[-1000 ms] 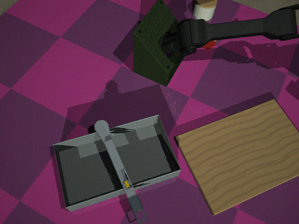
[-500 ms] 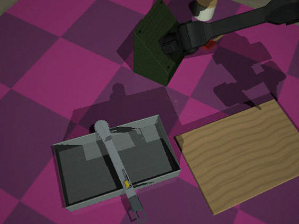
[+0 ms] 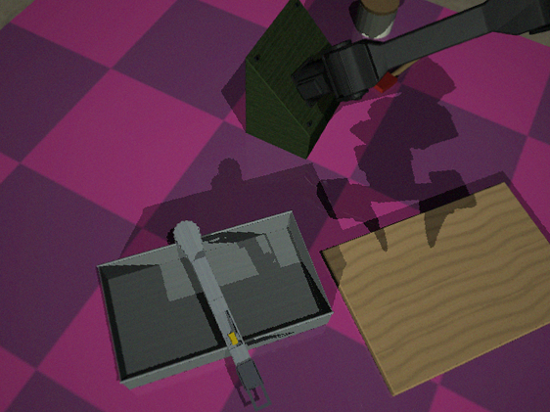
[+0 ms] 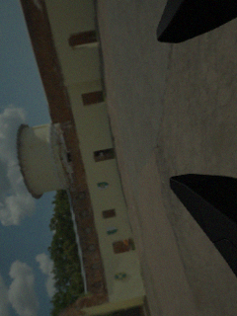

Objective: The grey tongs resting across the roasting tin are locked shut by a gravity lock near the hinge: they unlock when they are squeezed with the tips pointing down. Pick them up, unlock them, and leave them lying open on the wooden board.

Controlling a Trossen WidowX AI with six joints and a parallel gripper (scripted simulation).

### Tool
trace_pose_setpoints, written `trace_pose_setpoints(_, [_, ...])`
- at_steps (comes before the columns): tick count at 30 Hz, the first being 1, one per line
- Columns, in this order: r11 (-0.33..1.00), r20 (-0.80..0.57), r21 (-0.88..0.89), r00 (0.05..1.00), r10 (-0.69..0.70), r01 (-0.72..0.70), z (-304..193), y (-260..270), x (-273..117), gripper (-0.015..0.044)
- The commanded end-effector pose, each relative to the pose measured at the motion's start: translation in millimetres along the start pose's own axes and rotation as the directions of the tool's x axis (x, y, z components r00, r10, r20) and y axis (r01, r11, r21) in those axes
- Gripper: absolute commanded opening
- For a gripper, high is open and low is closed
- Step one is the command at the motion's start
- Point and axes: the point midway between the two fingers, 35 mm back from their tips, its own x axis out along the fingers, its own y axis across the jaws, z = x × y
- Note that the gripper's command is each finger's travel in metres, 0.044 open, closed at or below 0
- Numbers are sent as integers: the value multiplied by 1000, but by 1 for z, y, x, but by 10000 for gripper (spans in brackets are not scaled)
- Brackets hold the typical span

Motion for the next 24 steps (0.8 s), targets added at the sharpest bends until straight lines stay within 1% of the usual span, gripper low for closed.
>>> trace_pose_setpoints(1, [988, -90, -77, 986, -141, 134, -32, -67, 15, 260])
trace_pose_setpoints(7, [932, -248, -265, 916, -314, 248, -93, -150, 20, 260])
trace_pose_setpoints(12, [863, -398, -439, 808, -435, 249, -153, -213, 10, 260])
trace_pose_setpoints(17, [801, -546, -577, 654, -523, 160, -215, -265, -15, 260])
trace_pose_setpoints(21, [765, -654, -643, 503, -565, 23, -266, -299, -45, 260])
trace_pose_setpoints(24, [750, -724, -654, 374, -579, -105, -302, -318, -73, 260])
